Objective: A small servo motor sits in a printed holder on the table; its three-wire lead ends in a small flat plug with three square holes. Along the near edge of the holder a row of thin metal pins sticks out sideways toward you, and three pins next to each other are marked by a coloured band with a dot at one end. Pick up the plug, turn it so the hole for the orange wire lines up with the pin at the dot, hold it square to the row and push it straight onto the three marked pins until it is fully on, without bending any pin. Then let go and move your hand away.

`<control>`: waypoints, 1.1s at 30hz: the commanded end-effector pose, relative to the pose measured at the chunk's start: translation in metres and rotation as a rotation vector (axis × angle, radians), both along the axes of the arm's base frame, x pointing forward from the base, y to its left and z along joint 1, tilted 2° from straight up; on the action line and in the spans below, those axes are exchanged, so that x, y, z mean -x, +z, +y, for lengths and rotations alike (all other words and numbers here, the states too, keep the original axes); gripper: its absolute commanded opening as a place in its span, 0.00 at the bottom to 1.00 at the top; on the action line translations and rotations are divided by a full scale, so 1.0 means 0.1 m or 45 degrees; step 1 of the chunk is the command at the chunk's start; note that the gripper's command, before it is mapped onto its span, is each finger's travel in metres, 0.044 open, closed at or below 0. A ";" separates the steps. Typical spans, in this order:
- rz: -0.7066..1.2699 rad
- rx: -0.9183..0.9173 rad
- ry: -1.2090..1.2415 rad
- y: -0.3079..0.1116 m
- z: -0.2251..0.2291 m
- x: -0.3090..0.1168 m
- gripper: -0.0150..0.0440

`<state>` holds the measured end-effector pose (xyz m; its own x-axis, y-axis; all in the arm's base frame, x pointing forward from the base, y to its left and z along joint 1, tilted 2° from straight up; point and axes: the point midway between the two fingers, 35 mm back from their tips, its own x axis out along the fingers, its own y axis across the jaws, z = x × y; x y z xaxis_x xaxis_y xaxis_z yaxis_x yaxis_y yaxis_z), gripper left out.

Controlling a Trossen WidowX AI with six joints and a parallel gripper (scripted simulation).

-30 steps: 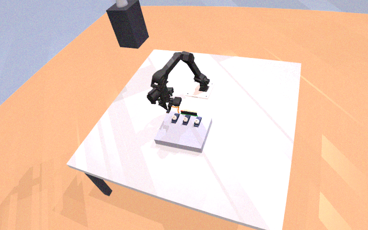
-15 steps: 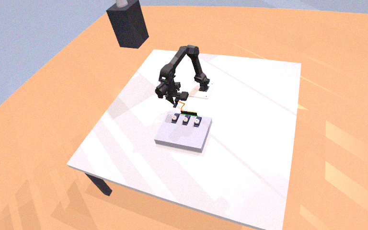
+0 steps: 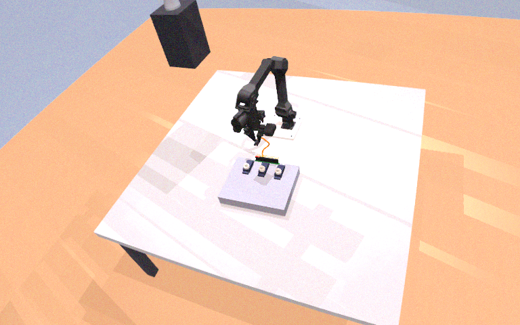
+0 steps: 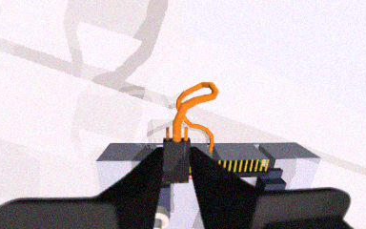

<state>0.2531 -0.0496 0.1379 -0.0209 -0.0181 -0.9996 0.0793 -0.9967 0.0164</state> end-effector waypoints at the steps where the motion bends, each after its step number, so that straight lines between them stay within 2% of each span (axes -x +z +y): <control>1: -0.011 0.002 -0.012 -0.02 0.06 0.16 0.25; 5: -0.010 0.002 -0.017 -0.07 0.10 0.28 0.25; 21: -0.010 0.002 -0.017 -0.47 0.09 0.29 0.25; 33: -0.013 0.002 -0.017 -0.46 0.12 -0.04 0.25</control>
<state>0.2469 -0.0386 0.0928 -0.0100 -0.0203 -0.9997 0.0701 -0.9973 0.0196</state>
